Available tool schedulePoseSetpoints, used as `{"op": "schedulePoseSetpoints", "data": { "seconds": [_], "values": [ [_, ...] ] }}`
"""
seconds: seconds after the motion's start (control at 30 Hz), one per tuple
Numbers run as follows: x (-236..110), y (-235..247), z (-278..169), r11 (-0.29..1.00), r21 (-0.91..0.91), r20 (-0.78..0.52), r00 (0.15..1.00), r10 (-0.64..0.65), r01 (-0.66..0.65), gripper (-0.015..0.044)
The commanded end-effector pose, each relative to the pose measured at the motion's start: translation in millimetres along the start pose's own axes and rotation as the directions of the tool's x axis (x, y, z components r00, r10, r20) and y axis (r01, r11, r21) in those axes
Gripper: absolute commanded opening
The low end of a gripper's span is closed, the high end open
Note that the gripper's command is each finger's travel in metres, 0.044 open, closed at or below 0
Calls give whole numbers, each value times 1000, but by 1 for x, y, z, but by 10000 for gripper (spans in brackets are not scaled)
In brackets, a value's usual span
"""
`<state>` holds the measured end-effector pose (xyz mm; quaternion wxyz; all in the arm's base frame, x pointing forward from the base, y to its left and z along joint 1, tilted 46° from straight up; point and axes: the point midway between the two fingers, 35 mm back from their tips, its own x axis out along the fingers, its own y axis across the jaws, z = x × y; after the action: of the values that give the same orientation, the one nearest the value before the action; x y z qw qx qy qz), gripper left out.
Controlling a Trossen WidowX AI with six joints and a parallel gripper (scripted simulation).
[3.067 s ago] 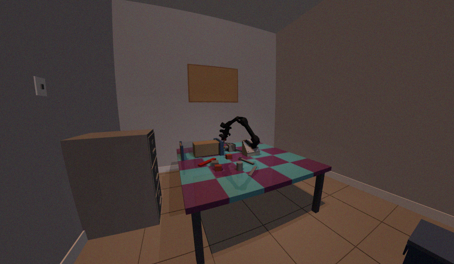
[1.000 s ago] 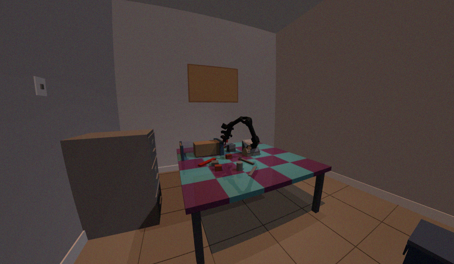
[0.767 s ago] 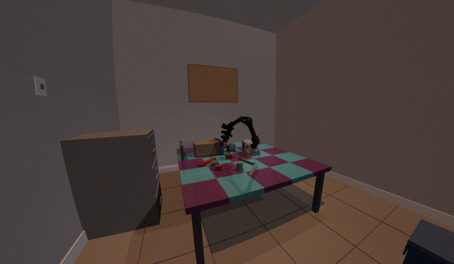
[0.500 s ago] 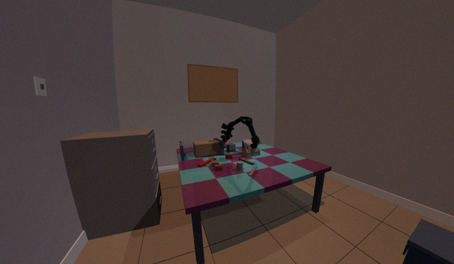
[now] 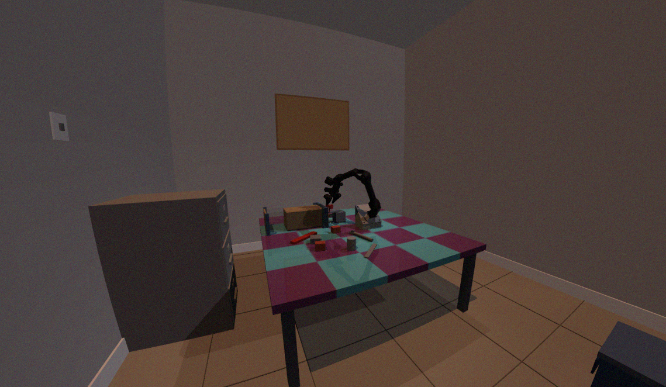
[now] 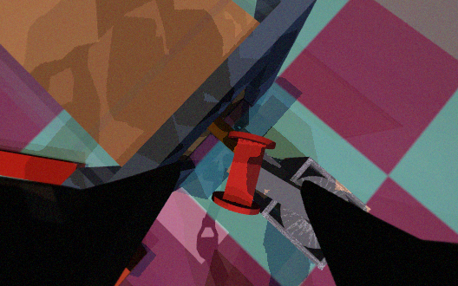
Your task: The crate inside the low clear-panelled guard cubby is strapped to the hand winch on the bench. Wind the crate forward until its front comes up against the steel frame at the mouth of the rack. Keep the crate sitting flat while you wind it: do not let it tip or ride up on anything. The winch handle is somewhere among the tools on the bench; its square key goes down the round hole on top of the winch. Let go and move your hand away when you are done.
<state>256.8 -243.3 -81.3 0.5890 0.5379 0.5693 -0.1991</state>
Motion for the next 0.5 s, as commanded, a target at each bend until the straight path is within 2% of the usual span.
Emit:
{"op": "schedulePoseSetpoints", "data": {
  "seconds": [0.0, 0.13, 0.33, 0.47],
  "values": [
    [-28, 0, 14, 1000, -7, 26, 1000, 1, 0, 440],
    [-30, -1, 13, 1000, -7, 26, 1000, 0, 0, 440],
    [-81, -12, 2, 1000, -6, 24, 1000, -2, 2, 440],
    [-86, -13, 0, 1000, -6, 24, 1000, -2, 2, 440]
  ]
}}
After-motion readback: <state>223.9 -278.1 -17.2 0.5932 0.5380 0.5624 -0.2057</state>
